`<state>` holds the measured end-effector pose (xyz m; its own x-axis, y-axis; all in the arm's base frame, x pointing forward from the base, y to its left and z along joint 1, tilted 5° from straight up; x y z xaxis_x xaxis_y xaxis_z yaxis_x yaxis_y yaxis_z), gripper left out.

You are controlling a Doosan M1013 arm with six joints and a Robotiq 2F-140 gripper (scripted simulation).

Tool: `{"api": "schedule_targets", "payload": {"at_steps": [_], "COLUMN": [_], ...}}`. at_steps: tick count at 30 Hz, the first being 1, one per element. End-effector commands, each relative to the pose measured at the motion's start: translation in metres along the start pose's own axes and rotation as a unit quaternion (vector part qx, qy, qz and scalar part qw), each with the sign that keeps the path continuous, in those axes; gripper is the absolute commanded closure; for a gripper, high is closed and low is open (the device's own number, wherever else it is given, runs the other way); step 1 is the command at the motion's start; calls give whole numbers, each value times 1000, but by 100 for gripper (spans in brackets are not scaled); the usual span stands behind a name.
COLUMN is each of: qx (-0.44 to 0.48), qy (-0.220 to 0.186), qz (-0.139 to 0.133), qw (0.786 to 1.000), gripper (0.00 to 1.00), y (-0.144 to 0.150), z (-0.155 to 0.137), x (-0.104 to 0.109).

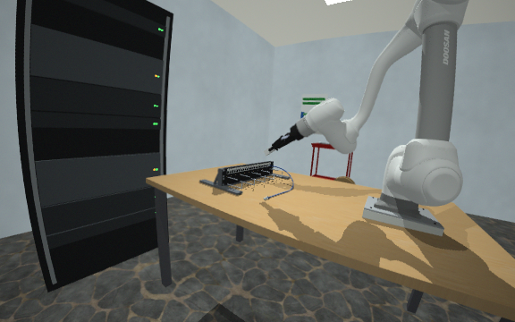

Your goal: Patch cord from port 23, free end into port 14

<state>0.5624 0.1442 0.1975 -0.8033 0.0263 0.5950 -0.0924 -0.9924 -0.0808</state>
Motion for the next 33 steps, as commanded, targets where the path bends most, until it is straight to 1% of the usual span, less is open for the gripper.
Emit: {"api": "schedule_targets", "payload": {"at_steps": [1, 12, 15, 17, 21, 23, 33], "qx": [-2, -2, -2, -2, -2, -2, -2], "qy": [0, 0, 0, 0, 0, 0, 0], "qz": [4, 4, 4, 4, 4, 4, 4], "qw": [1000, 1000, 1000, 1000, 1000, 1000, 1000], "gripper": [100, 100, 100, 100, 100, 100, 100], "y": [12, 17, 17, 17, 16, 16, 16], "z": [1, 2, 2, 2, 2, 2, 2], "x": [0, 0, -4, -10, -33, -33, -115]}}
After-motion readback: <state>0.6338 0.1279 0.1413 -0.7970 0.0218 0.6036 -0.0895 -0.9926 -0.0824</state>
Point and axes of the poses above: the point where the finger pads meet when closed, its own x axis back along the fingers, its own y axis across the jaws, z = x × y, the point moved 7 cm from there along x, back along the fingers, and after that the axes turned 12 degrees about -x, right-handed, at the moved point
